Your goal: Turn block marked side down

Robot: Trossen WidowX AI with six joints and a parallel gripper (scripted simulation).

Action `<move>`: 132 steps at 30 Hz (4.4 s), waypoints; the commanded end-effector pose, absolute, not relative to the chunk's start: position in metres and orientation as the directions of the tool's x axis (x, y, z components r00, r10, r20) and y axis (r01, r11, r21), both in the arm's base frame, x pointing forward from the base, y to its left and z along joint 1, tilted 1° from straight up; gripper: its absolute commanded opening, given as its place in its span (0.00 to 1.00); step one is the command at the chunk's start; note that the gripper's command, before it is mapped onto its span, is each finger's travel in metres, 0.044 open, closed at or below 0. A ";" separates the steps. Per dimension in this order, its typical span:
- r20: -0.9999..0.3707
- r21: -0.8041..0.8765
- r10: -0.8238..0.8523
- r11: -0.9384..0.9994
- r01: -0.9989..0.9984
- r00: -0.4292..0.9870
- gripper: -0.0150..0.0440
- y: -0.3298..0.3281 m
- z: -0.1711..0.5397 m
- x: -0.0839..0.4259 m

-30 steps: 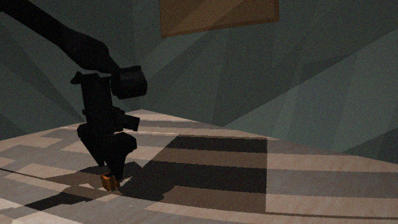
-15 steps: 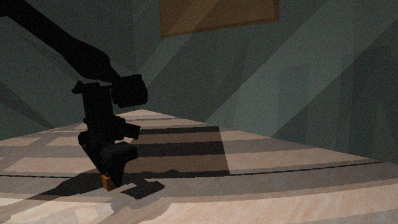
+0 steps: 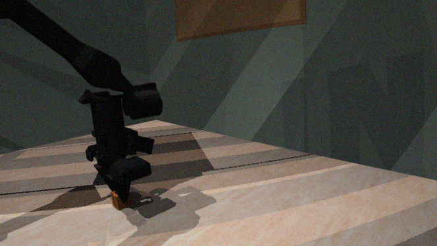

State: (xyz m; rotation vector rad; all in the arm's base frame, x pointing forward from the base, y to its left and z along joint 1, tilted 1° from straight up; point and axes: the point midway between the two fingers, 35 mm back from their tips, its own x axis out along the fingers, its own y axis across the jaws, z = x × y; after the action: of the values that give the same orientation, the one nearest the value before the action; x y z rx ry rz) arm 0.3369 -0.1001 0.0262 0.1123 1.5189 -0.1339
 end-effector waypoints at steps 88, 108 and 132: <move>-0.566 -0.006 -0.132 0.988 0.157 0.814 0.25 -0.103 0.010 0.339; -0.454 -0.010 -0.141 0.988 0.153 0.880 0.25 -0.099 0.015 0.329; -0.454 -0.010 -0.141 0.988 0.153 0.880 1.00 -0.099 0.015 0.329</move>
State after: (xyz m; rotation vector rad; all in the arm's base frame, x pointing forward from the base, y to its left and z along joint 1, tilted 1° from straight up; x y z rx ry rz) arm 0.3292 -0.0997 0.0161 0.0191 0.4685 -0.1546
